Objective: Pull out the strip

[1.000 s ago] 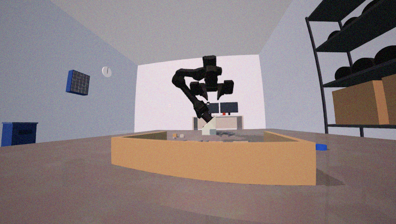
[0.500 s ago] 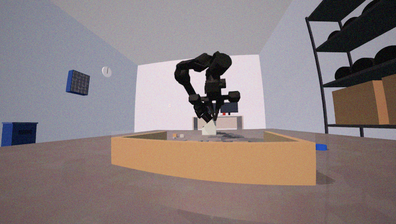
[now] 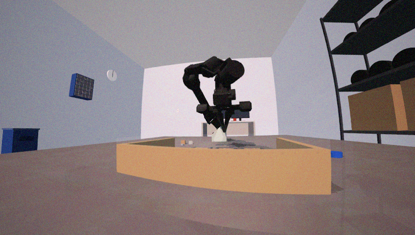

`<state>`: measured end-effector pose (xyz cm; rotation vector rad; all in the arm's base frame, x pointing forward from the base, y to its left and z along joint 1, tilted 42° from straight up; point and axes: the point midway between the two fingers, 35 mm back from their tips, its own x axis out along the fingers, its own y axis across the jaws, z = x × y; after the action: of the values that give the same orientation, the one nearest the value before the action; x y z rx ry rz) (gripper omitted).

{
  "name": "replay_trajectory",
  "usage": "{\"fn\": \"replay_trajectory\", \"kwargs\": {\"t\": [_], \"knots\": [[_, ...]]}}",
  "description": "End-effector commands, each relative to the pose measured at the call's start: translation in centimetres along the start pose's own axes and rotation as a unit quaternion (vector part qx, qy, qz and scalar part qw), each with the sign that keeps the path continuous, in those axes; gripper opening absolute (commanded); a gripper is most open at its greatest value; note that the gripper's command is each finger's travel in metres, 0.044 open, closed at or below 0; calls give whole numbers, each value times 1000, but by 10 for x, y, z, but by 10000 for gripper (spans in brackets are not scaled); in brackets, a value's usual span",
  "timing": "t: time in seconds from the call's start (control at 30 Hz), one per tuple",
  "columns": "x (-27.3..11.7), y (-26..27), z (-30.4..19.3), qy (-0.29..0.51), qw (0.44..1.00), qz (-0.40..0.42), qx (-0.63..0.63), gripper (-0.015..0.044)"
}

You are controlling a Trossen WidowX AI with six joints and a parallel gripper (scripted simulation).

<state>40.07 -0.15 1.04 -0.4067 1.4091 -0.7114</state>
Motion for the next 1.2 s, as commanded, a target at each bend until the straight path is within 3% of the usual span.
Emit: {"fn": "replay_trajectory", "kwargs": {"t": [0.0, 1.17], "knots": [[8, 2, -2, 2, 1000, 0, -4, 0], [61, 0, -7, 2, 1000, -2, -4, 0]]}}
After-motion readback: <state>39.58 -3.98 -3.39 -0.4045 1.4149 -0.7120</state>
